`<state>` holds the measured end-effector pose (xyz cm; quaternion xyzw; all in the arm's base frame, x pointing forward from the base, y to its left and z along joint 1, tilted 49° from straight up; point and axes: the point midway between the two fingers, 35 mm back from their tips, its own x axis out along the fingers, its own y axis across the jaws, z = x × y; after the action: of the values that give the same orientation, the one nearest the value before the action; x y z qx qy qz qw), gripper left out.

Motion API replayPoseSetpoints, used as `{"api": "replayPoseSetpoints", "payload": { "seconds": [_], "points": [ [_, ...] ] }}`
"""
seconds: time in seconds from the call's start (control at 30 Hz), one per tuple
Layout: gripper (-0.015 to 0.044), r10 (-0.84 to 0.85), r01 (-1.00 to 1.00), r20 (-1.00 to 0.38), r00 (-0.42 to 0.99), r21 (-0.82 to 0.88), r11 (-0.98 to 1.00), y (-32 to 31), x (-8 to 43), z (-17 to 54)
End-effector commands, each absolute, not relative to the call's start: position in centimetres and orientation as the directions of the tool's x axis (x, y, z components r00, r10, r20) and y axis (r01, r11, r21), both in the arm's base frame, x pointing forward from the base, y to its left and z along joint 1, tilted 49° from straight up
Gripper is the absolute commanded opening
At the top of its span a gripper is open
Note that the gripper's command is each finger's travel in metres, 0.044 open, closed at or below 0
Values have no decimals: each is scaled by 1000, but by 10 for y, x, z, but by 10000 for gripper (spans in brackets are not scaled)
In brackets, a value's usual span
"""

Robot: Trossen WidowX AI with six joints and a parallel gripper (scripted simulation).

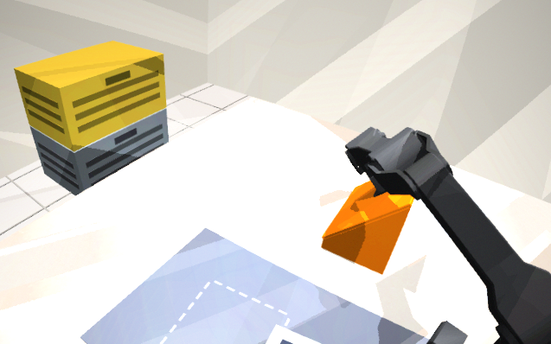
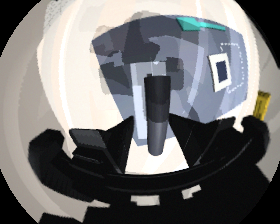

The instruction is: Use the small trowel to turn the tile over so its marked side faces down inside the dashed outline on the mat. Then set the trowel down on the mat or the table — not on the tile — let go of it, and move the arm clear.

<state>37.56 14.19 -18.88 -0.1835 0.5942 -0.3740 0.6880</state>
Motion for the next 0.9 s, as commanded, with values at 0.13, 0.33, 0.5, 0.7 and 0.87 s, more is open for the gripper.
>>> {"api": "replayPoseSetpoints", "payload": {
  "seconds": [0.13, 0.33, 0.5, 0.7, 0.87],
  "points": [
    [217, -735, 291, -678, 18, -700, 652, 141, 376, -189],
    [177, -735, 291, -678, 18, -700, 652, 141, 376, -189],
    [143, -735, 291, -678, 18, -700, 652, 141, 376, -189],
    [130, -735, 291, -678, 18, -700, 652, 141, 376, -189],
    [130, -735, 248, -678, 18, -709, 660, 141, 376, -189]
  ]
}}
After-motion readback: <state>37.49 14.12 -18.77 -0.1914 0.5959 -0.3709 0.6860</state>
